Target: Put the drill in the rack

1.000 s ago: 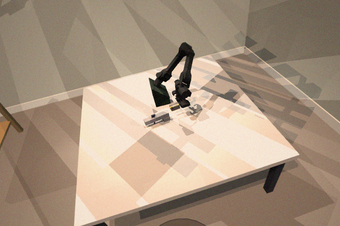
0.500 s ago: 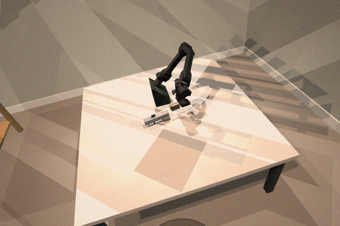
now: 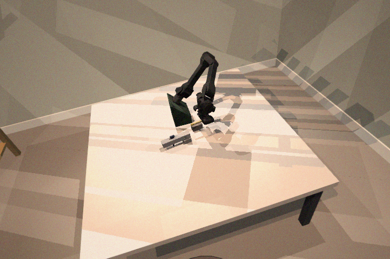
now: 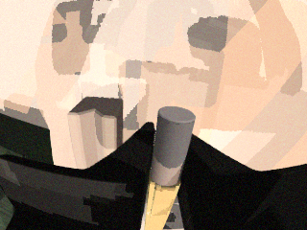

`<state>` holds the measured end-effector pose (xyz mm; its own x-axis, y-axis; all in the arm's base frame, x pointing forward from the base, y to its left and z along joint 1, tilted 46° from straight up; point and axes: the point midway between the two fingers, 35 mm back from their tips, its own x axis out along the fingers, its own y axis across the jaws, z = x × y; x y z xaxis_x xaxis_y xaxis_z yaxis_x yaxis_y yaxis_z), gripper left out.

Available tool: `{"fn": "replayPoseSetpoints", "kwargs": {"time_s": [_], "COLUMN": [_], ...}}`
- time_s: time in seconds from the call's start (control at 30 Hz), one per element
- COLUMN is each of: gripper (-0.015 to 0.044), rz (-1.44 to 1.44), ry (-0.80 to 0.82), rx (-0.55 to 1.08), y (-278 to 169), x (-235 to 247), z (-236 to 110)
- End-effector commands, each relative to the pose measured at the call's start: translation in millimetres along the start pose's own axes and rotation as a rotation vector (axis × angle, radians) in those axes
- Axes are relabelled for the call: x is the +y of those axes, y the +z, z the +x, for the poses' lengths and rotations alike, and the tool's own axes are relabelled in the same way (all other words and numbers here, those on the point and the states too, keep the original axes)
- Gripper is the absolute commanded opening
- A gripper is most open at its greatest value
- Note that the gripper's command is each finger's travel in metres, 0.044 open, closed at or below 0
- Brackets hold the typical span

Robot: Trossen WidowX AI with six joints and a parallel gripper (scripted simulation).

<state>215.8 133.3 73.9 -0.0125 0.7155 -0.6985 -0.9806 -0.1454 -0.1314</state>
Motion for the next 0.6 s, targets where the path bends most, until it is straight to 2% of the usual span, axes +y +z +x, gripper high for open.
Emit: {"fn": "replayPoseSetpoints", "kwargs": {"time_s": [0.0,0.57], "gripper": [0.0,0.0], "rz": [0.008,0.01], "ry": [0.001,0.002], "rx": [-0.002,-0.002], "y": [1.4,10.0], "x": [7.2,38.8], "z": [0.7,2.6]}}
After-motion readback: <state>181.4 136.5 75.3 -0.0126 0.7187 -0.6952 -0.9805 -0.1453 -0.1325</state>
